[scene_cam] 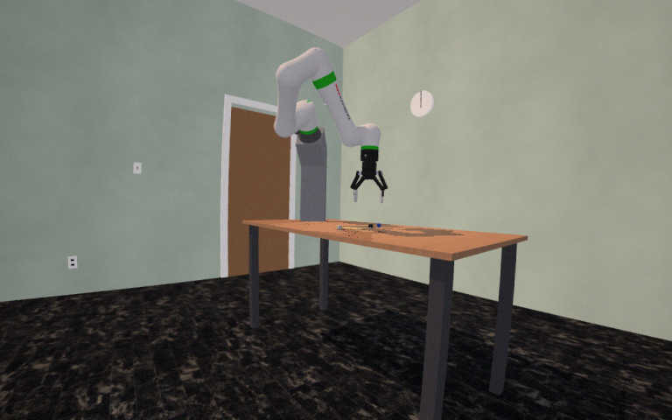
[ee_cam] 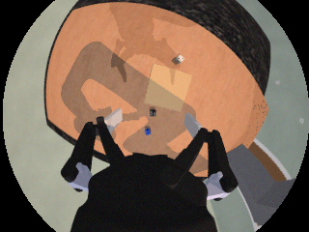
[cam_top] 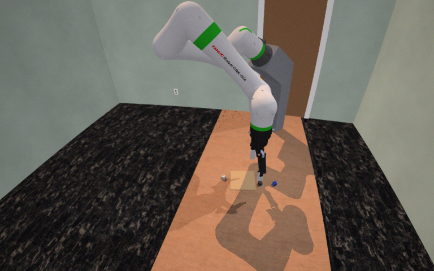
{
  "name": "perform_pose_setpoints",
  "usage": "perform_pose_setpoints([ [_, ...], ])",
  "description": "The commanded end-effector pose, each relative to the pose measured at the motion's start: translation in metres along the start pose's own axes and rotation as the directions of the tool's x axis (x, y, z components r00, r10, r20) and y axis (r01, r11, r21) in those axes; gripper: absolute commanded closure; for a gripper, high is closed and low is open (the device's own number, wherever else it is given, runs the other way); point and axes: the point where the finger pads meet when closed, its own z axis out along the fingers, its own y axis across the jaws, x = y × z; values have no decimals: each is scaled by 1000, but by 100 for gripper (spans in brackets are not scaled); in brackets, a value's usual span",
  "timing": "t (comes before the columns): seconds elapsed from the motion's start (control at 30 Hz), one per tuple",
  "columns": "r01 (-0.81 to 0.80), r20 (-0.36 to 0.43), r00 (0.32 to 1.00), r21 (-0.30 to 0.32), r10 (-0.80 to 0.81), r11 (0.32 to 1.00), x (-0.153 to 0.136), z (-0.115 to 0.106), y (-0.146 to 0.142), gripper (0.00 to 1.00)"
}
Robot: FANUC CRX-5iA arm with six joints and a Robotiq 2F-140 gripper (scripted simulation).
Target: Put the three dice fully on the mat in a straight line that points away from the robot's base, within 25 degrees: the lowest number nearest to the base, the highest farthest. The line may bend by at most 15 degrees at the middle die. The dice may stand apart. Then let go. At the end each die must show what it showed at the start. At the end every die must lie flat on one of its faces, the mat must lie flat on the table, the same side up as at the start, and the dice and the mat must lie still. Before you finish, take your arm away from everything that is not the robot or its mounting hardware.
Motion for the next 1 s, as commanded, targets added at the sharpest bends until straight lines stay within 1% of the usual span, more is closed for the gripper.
perform_pose_setpoints([
  [0.0, -171, 8, 985, 20, 171, 985, 43, 2, 15, 0],
  [0.07, -237, 8, 971, 21, 237, 971, 60, 2, 22, 0],
  [0.13, -237, 8, 971, 21, 237, 971, 60, 2, 22, 0],
  [0.17, -347, 7, 938, 22, 347, 938, 89, 1, 36, 0],
  [0.27, -431, 5, 902, 24, 431, 902, 111, -1, 48, 0],
  [0.3, -438, 4, 899, 24, 438, 899, 113, -1, 49, 0],
  [0.33, -502, 2, 865, 26, 503, 864, 131, -4, 59, 0],
  [0.37, -507, 2, 862, 26, 507, 862, 132, -4, 60, 0],
  [0.4, -553, -1, 833, 28, 554, 832, 145, -6, 68, 0],
  [0.43, -553, -1, 833, 28, 554, 832, 145, -6, 68, 0],
  [0.5, -592, -3, 806, 30, 592, 806, 156, -8, 75, 0],
  [0.97, -593, -3, 805, 31, 594, 804, 156, -8, 76, 0],
])
